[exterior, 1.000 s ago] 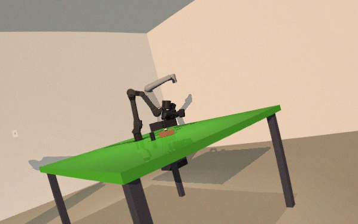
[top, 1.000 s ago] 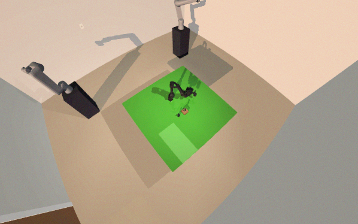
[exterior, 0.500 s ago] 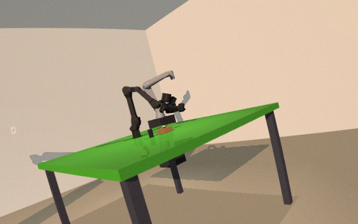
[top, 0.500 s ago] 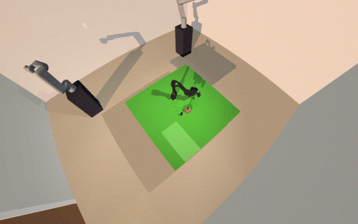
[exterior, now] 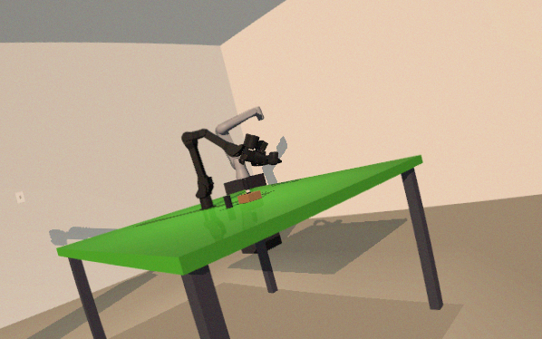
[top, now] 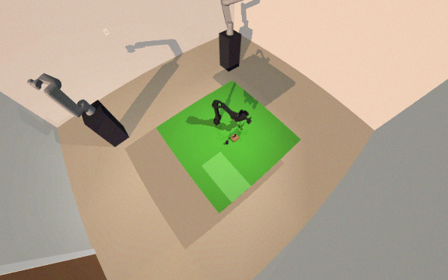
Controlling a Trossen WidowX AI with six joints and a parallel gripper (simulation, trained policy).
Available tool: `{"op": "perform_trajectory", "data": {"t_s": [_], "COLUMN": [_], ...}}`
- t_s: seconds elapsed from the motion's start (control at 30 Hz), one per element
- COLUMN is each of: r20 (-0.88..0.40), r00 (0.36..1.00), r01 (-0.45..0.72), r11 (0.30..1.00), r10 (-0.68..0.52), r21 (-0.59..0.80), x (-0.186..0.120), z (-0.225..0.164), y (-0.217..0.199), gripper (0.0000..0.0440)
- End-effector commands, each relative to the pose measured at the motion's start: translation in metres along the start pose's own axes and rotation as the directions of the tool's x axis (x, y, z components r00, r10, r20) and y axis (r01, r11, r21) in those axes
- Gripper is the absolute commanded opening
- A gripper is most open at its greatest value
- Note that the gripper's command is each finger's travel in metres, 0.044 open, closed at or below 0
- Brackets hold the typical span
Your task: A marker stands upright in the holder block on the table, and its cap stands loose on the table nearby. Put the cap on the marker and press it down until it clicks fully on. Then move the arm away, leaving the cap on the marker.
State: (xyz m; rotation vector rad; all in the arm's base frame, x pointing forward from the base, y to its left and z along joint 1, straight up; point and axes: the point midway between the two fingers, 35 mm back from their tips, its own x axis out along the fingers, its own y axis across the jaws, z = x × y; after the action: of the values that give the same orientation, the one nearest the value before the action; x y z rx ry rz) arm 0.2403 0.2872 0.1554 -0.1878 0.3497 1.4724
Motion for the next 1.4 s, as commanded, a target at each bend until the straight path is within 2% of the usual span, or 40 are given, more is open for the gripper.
{"op": "perform_trajectory", "data": {"t_s": [0.0, 0.7, 1.37], "r20": [-0.006, -0.099, -0.209], "r00": [0.999, 0.979, 0.932], "r01": [0.031, 0.185, 0.334], "r11": [1.0, 0.979, 0.928], "r10": [-0.031, -0.176, -0.297], "r21": [0.002, 0.088, 0.167], "x": [-0.012, -0.072, -0.133], "z": [0.01, 0.021, 0.02], "y": [-0.01, -0.048, -0.07], "gripper": [0.0332, 0.0333, 0.0333]}}
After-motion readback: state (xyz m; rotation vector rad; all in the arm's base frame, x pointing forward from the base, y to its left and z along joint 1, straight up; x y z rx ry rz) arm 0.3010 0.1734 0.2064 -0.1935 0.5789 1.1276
